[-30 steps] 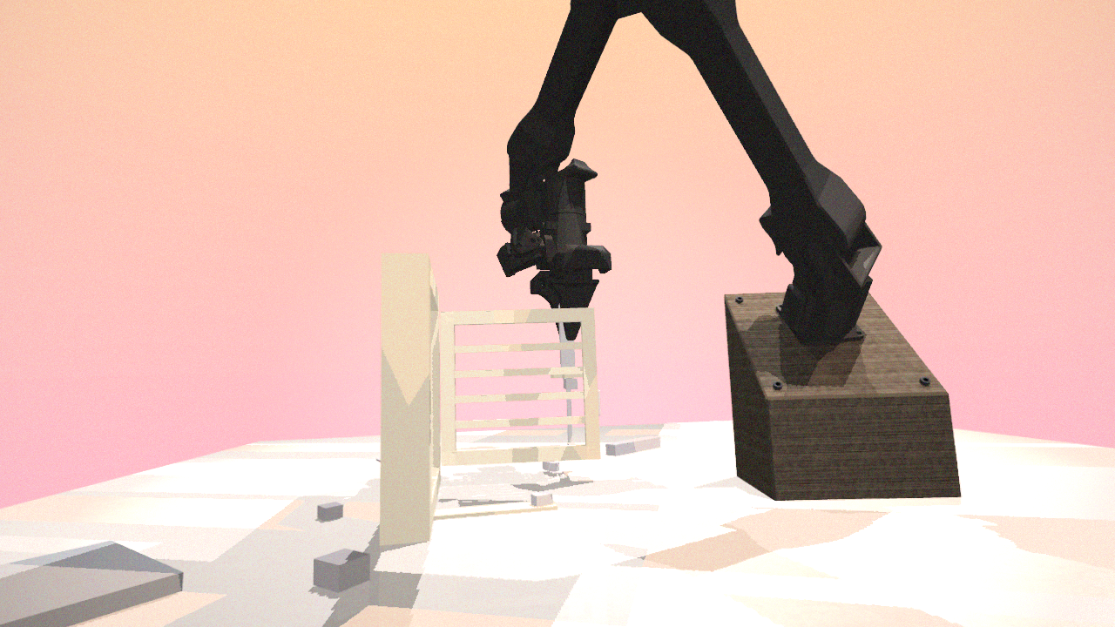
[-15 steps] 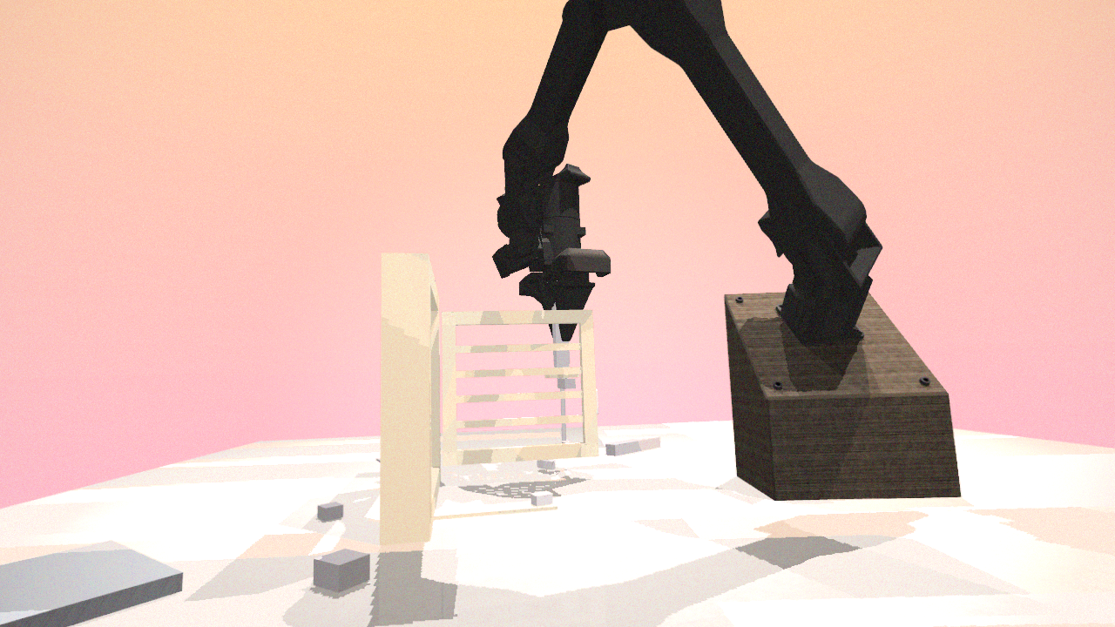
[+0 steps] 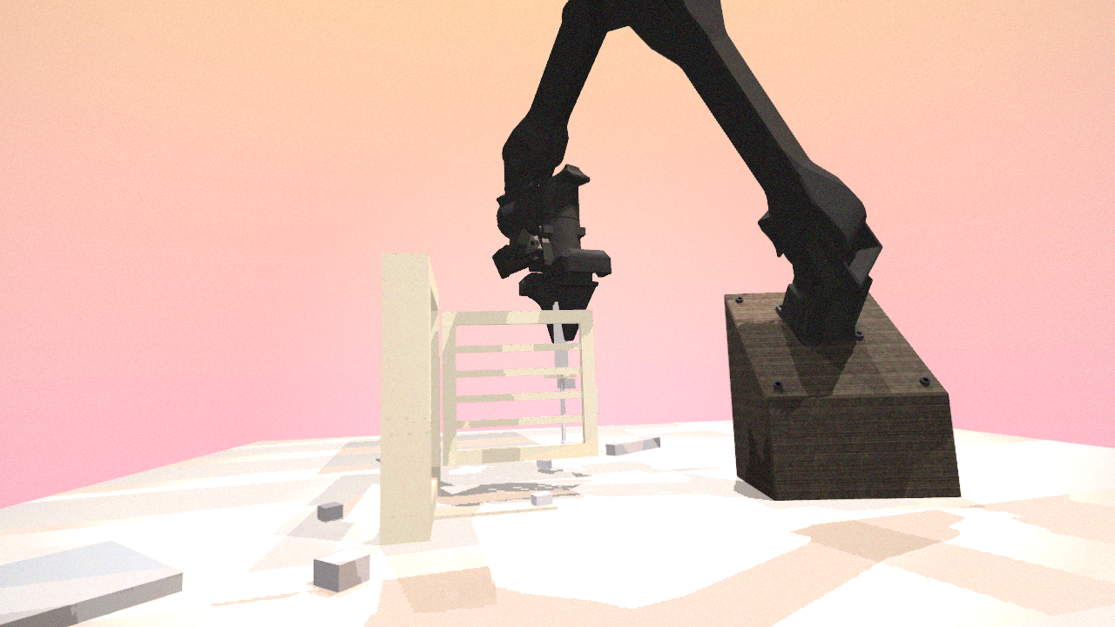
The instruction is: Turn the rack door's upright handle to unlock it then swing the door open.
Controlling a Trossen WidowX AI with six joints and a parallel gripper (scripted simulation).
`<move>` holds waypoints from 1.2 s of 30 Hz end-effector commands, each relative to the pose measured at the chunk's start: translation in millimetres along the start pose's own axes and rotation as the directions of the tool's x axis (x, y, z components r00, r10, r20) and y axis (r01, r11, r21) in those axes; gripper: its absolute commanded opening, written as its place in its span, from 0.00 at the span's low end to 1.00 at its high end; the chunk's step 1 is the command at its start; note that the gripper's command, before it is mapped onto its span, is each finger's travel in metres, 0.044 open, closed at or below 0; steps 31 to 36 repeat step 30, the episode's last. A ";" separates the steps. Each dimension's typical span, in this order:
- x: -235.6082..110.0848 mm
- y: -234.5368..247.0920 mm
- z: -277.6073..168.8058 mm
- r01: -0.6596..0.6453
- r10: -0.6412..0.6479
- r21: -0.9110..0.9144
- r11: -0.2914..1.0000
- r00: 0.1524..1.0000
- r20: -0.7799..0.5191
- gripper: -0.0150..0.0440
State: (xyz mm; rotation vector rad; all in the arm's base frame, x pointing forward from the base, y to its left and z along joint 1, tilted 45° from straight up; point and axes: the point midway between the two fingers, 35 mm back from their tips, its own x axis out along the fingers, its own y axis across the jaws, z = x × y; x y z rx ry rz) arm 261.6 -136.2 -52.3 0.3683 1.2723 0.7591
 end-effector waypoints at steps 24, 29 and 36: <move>-35.7 -2.5 1.4 0.005 -0.005 -0.004 1.000 1.000 0.000 0.75; -44.0 -2.4 1.2 0.006 -0.006 -0.003 1.000 1.000 0.000 0.75; -45.7 -2.3 1.1 0.006 -0.006 -0.003 1.000 1.000 0.000 0.75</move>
